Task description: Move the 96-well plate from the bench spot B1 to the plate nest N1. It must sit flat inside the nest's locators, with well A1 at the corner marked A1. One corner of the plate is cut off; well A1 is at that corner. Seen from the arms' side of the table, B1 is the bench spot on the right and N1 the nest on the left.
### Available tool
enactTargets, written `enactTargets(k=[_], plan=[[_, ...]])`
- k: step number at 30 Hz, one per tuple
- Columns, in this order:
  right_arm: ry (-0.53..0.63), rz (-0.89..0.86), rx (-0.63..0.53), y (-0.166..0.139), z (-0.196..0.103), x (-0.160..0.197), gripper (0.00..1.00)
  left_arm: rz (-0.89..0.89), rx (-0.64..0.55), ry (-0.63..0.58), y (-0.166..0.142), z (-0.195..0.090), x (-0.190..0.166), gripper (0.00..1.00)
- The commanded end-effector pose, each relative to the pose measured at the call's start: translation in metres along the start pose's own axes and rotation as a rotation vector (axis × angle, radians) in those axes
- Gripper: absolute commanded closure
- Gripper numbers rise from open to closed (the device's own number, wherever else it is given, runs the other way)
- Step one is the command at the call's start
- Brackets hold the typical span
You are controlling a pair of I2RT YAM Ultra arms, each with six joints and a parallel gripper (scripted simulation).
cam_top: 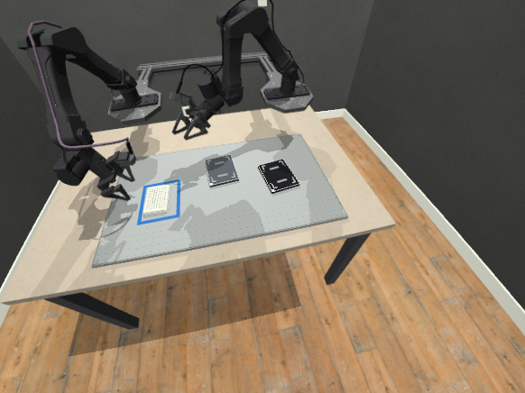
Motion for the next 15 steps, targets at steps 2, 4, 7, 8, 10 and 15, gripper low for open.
enactTargets(k=[2,4,7,8,10,15], plan=[[-0.009,-0.184,-0.103,0.016,0.004,-0.015,0.0,-0.111,-0.03,-0.13,0.006,-0.029,0.008,0.0],[-0.002,-0.186,-0.109,0.017,0.007,-0.014,0.0,-0.129,-0.024,-0.145,0.005,-0.04,0.012,0.0],[0.006,-0.166,-0.099,0.014,0.008,-0.012,0.0,-0.15,-0.015,-0.163,0.004,-0.054,0.018,0.0],[0.006,-0.165,-0.099,0.014,0.008,-0.012,0.0,-0.154,-0.011,-0.166,0.003,-0.058,0.02,0.0],[0.006,-0.165,-0.099,0.014,0.008,-0.012,0.0,-0.158,-0.007,-0.169,0.003,-0.062,0.022,0.0],[0.006,-0.165,-0.099,0.014,0.008,-0.012,0.0,-0.146,0.012,-0.156,-0.001,-0.066,0.024,0.0]])
Point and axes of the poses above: on each arm, the point where the finger pads meet when closed, its own z axis out along the fingers, its own x axis across the jaws, y = z × x, the point moved 8 cm from there along -z, back along the fingers, and after that the axes turned 11 degrees about -z, right-handed, at the moved point
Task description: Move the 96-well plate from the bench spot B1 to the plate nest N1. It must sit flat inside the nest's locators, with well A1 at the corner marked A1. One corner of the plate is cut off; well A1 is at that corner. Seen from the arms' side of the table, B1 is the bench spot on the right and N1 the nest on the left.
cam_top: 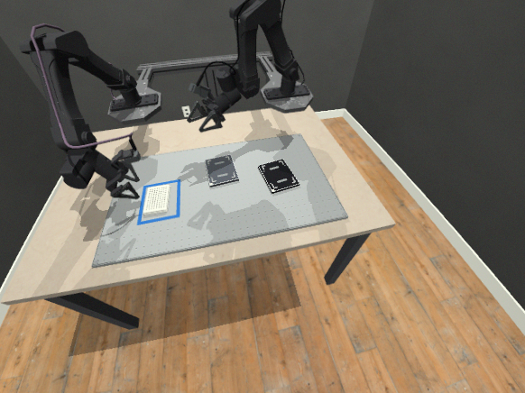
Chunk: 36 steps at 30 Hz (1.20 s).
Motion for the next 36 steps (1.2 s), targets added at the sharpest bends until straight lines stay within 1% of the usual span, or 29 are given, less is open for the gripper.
enactTargets(k=[1,7,8,36], plan=[[-0.009,-0.009,-0.018,-0.0008,-0.0022,-0.0057,0.0,-0.015,-0.009,-0.016,0.0029,-0.0062,0.0012,0.0],[-0.009,-0.009,-0.018,-0.0008,-0.0022,-0.0057,0.0,-0.015,-0.009,-0.017,0.0029,-0.0062,0.0011,0.0],[-0.026,-0.019,-0.007,-0.0014,-0.0054,-0.0093,0.0,-0.015,-0.009,-0.017,0.0029,-0.0062,0.0011,0.0],[-0.026,-0.019,-0.007,-0.0014,-0.0054,-0.0093,0.0,-0.014,-0.011,-0.022,0.0029,-0.0036,-0.0011,0.0]])
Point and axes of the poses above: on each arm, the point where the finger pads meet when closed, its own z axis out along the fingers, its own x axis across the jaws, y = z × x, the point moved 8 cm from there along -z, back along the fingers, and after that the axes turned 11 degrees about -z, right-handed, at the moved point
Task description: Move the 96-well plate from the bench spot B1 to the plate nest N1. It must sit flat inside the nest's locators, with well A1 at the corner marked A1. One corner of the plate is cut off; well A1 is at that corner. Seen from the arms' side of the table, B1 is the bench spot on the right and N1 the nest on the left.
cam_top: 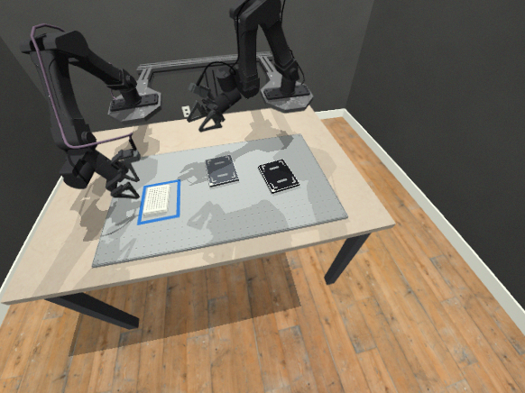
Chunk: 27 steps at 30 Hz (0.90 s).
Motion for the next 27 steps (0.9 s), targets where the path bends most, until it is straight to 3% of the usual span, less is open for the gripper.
enactTargets(k=[1,8,13,15,19,27], plan=[[-0.027,-0.014,-0.005,-0.002,-0.005,-0.009,0.0,-0.012,-0.011,-0.01,0.003,-0.003,0.0,0.0],[-0.045,0.008,0.009,-0.005,-0.004,-0.014,0.0,-0.012,-0.011,-0.01,0.003,-0.003,0.0,0.0],[-0.082,0.203,0.066,-0.001,-0.004,-0.015,0.0,-0.012,-0.011,-0.01,0.003,-0.003,0.0,0.0],[-0.082,0.203,0.066,-0.001,-0.004,-0.015,0.0,-0.012,-0.011,-0.01,0.003,-0.003,0.0,0.0],[-0.113,0.431,0.114,0.007,0.001,-0.012,0.0,-0.012,-0.011,-0.01,0.003,-0.003,0.0,0.0],[-0.144,0.725,0.175,0.021,0.009,-0.009,0.0,-0.012,-0.011,-0.01,0.003,-0.003,0.0,0.0]])
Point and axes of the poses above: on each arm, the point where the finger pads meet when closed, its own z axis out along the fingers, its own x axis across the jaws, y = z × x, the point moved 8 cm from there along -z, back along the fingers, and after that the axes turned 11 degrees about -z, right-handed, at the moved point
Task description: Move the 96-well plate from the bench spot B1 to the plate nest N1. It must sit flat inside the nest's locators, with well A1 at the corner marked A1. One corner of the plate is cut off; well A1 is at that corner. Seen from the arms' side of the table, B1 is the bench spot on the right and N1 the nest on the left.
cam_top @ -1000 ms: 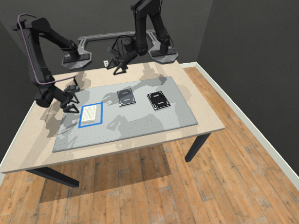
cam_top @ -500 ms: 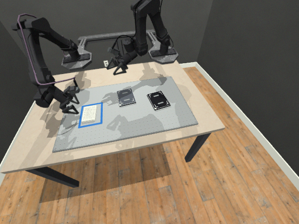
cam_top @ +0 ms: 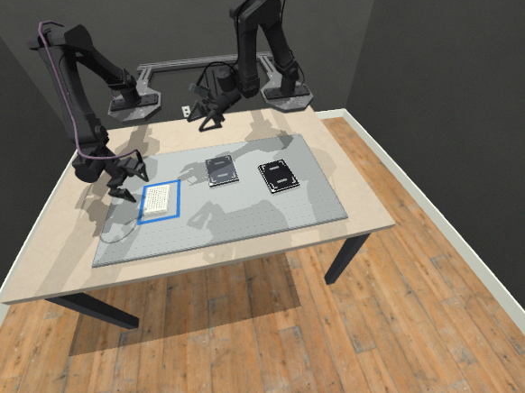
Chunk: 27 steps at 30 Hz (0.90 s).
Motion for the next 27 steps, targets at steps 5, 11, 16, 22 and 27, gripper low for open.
enactTargets(k=[5,11,16,22,27], plan=[[-0.079,0.298,0.074,0.01,0.0,0.004,0.0,-0.012,-0.011,-0.01,0.003,-0.003,0.0,0.0],[-0.095,0.554,0.138,0.018,0.005,0.013,0.0,-0.012,-0.011,-0.01,0.003,-0.003,0.0,0.0],[-0.108,0.746,0.191,0.025,0.011,0.016,0.0,-0.012,-0.011,-0.01,0.003,-0.003,0.0,0.0],[-0.126,0.887,0.226,0.031,0.016,0.016,0.0,-0.012,-0.011,-0.01,0.003,-0.003,0.0,0.0],[-0.149,1.082,0.276,0.038,0.021,0.019,0.0,-0.012,-0.011,-0.01,0.003,-0.003,0.0,0.0]])
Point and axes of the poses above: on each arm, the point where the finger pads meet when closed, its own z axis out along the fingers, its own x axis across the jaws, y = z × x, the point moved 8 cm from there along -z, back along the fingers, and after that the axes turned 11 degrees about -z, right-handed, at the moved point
